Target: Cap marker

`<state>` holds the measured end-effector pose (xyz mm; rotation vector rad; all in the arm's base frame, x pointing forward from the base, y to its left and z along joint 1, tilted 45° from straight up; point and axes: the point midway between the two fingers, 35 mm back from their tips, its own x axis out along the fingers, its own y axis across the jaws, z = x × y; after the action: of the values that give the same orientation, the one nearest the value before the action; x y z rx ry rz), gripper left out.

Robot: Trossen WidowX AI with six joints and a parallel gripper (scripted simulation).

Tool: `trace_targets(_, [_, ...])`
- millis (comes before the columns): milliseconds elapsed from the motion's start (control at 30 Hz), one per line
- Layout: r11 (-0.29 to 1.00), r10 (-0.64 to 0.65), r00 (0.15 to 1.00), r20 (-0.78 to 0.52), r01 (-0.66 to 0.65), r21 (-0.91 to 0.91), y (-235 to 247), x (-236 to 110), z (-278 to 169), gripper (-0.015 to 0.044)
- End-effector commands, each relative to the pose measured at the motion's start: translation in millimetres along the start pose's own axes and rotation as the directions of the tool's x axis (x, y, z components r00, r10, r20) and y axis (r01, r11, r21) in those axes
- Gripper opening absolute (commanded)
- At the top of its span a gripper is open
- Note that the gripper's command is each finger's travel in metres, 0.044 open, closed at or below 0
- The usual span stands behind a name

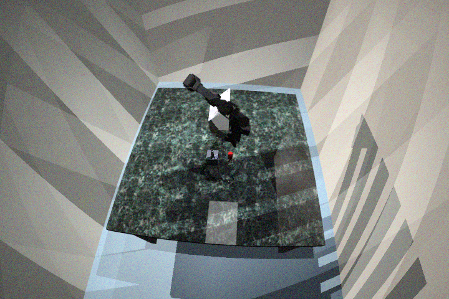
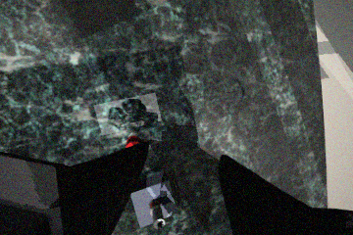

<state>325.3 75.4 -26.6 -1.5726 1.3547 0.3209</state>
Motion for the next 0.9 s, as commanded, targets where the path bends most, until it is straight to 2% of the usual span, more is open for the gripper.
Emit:
trace_targets(0, [0.979,0.170,0.976,-0.139,-0.183,-0.085,18.5,44.9,-32.7,0.0253])
trace_targets(67, [0.948,0.264,0.942,-0.209,-0.293,-0.122,31.0,65.9,-51.1,0.0253])
trace_targets(133, [0.933,0.298,0.926,-0.232,-0.334,-0.133,35.9,72.8,-57.9,0.0253])
trace_targets(267, [0.933,0.298,0.926,-0.232,-0.334,-0.132,39.4,74.7,-58.4,0.0253])
trace_targets(400, [0.933,0.297,0.926,-0.234,-0.334,-0.133,49.8,104.3,-66.6,0.0253])
trace_targets(867, [0.933,0.297,0.926,-0.234,-0.334,-0.133,57.2,123.2,-71.4,0.0253])
